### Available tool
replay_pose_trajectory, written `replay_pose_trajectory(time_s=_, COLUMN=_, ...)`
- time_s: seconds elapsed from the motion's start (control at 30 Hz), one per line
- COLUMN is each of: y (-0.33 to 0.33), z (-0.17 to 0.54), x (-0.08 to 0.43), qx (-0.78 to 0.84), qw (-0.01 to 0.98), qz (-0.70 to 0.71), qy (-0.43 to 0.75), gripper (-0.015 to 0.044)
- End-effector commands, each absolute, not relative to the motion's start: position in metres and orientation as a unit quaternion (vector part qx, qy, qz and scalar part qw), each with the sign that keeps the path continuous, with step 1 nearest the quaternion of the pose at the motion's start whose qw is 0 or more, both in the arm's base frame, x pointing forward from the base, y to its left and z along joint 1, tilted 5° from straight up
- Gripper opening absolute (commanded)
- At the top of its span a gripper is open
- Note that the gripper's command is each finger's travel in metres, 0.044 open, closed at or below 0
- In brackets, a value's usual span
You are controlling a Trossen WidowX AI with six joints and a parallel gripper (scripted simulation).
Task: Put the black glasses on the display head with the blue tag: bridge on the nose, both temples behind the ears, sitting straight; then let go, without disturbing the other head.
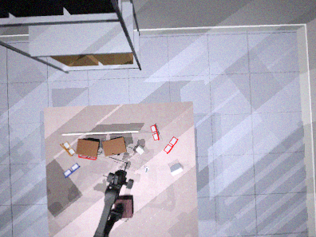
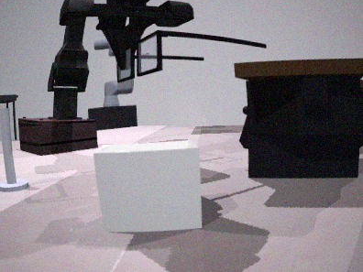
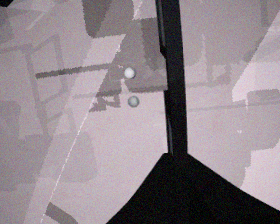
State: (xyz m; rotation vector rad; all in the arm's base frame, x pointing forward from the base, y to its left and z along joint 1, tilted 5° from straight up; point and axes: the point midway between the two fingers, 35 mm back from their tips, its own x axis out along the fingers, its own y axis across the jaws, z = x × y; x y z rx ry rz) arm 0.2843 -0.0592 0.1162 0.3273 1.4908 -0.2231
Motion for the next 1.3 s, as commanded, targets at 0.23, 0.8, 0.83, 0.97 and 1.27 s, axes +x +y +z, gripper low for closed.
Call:
replay_pose_trajectory(time_s=0.23, y=-0.007, z=0.116, x=0.264, qx=0.117, qw=0.725, qz=-0.071, qy=0.675, gripper=0.0000)
replay_pose_trajectory(time_s=0.8, y=0.037, z=0.108, x=0.236, qx=0.088, qw=0.730, qz=-0.037, qy=0.677, gripper=0.0000)
replay_pose_trajectory(time_s=0.83, y=0.037, z=0.107, x=0.236, qx=0.088, qw=0.730, qz=-0.037, qy=0.677, gripper=0.0000)
replay_pose_trajectory(time_s=0.97, y=0.037, z=0.103, x=0.237, qx=0.088, qw=0.730, qz=-0.037, qy=0.677, gripper=0.0000)
replay_pose_trajectory(time_s=1.27, y=0.038, z=0.095, x=0.239, qx=0.088, qw=0.730, qz=-0.037, qy=0.677, gripper=0.0000)
